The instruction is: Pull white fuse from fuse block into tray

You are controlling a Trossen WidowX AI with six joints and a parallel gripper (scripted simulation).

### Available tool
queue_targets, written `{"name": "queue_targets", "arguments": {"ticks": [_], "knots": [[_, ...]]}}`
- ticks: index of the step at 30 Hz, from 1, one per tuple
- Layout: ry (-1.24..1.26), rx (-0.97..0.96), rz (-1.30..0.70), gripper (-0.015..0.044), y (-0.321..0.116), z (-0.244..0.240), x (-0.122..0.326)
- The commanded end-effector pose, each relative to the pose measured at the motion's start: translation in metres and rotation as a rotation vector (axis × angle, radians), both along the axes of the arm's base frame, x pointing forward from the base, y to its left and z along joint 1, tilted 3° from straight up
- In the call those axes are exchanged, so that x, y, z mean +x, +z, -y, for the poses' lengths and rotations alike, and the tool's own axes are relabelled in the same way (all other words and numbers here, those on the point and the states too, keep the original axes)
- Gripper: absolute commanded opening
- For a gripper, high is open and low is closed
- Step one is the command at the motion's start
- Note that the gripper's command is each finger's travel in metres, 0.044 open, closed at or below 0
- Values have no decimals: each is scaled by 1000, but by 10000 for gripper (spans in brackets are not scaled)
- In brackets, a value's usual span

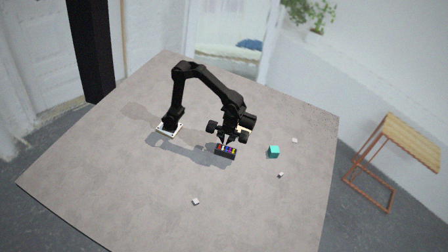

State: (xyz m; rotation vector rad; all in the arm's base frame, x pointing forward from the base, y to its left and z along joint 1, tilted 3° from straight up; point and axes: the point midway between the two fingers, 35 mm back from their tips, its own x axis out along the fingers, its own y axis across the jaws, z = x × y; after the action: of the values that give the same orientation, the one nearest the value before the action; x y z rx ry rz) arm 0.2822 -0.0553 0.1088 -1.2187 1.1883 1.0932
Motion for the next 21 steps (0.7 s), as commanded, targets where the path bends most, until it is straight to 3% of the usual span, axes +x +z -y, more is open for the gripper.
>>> {"name": "queue_targets", "arguments": {"ticks": [1, 21], "knots": [[-5, -2, -3, 61, -4, 1, 0], [-5, -3, -3, 61, -24, 2, -1]]}}
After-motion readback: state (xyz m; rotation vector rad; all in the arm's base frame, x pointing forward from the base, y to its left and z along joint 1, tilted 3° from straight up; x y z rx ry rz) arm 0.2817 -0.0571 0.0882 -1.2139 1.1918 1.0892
